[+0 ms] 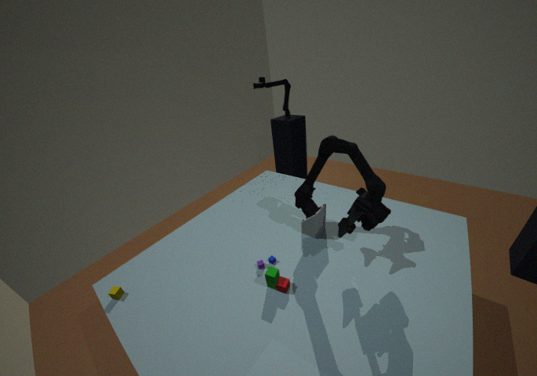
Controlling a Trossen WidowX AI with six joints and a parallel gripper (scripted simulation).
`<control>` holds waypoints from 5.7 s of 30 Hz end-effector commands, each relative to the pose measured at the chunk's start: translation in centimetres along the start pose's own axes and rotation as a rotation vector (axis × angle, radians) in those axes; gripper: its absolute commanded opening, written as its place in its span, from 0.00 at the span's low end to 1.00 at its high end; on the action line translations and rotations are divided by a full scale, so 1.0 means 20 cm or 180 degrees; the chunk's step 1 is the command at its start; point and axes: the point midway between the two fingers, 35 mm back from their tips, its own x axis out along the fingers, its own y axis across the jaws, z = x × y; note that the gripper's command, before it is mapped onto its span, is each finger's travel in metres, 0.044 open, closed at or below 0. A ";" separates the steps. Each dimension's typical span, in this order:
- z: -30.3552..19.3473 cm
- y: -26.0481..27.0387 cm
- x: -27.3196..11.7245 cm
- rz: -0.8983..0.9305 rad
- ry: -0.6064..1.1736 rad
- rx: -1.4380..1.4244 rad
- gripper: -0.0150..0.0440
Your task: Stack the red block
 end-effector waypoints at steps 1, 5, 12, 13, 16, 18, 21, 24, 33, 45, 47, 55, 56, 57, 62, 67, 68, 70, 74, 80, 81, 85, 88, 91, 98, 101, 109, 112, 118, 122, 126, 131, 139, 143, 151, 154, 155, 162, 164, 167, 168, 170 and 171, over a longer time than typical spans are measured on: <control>-0.01 0.00 0.08 0.0436 0.0105 0.0645 1.00; -0.02 0.00 0.17 0.0858 0.0299 0.1346 1.00; -0.05 0.02 0.33 0.1515 0.0799 0.2575 1.00; -0.06 0.02 0.36 0.1599 0.0887 0.2751 1.00; -0.07 0.03 0.43 0.1834 0.1173 0.3273 1.00; -0.08 0.04 0.47 0.1977 0.1384 0.3618 1.00; -0.11 0.06 0.54 0.2188 0.1708 0.4064 1.00; -0.15 0.08 0.61 0.2378 0.2034 0.4454 1.00; -0.21 0.12 0.77 0.2634 0.2935 0.5468 1.00; -0.39 0.22 1.10 0.2530 0.5127 0.7229 1.00; -0.43 0.25 1.16 0.2424 0.5547 0.7475 1.00; -0.53 0.31 1.26 0.2161 0.6316 0.7856 1.00; -0.53 0.31 1.26 0.2161 0.6316 0.7856 1.00; -0.53 0.31 1.26 0.2161 0.6316 0.7856 1.00; -0.52 0.33 1.25 0.2161 0.6316 0.7855 1.00; -0.48 0.42 1.27 0.2161 0.6315 0.7856 1.00; -0.47 0.45 1.28 0.2160 0.6315 0.7856 1.00; -0.44 0.53 1.29 0.2154 0.6315 0.7856 1.00; -0.43 0.56 1.29 0.2152 0.6315 0.7855 1.00; -0.42 0.57 1.30 0.2152 0.6315 0.7855 1.00; -0.41 0.58 1.30 0.2152 0.6315 0.7855 1.00; -0.40 0.61 1.31 0.2152 0.6314 0.7856 1.00; -0.39 0.63 1.31 0.2151 0.6314 0.7856 1.00; -0.38 0.66 1.32 0.2151 0.6314 0.7855 1.00; -0.36 0.71 1.33 0.2148 0.6314 0.7855 1.00; -0.35 0.73 1.33 0.2146 0.6314 0.7854 1.00; -0.34 0.77 1.33 0.2142 0.6314 0.7853 1.00; -0.34 0.77 1.33 0.2142 0.6314 0.7853 1.00; -0.34 0.77 1.33 0.2142 0.6314 0.7853 1.00; -0.34 0.77 1.33 0.2142 0.6314 0.7853 1.00; -0.34 0.77 1.33 0.2143 0.6314 0.7853 0.87; -0.34 0.77 1.33 0.2143 0.6314 0.7853 0.64; -0.34 0.77 1.33 0.2143 0.6314 0.7853 0.49; -0.35 0.72 1.33 0.2146 0.6314 0.7854 0.31; -0.42 0.55 1.30 0.2152 0.6315 0.7855 0.25; -0.45 0.49 1.29 0.2155 0.6315 0.7856 0.25; -0.46 0.47 1.28 0.2156 0.6315 0.7856 0.25; -0.52 0.31 1.25 0.2162 0.6316 0.7856 0.25; -0.54 0.27 1.25 0.2164 0.6316 0.7856 0.25; -0.55 0.23 1.24 0.2165 0.6316 0.7855 0.25; -0.55 0.23 1.24 0.2166 0.6317 0.7855 0.25; -0.55 0.23 1.24 0.2166 0.6317 0.7855 0.25; -0.55 0.23 1.24 0.2166 0.6317 0.7855 0.25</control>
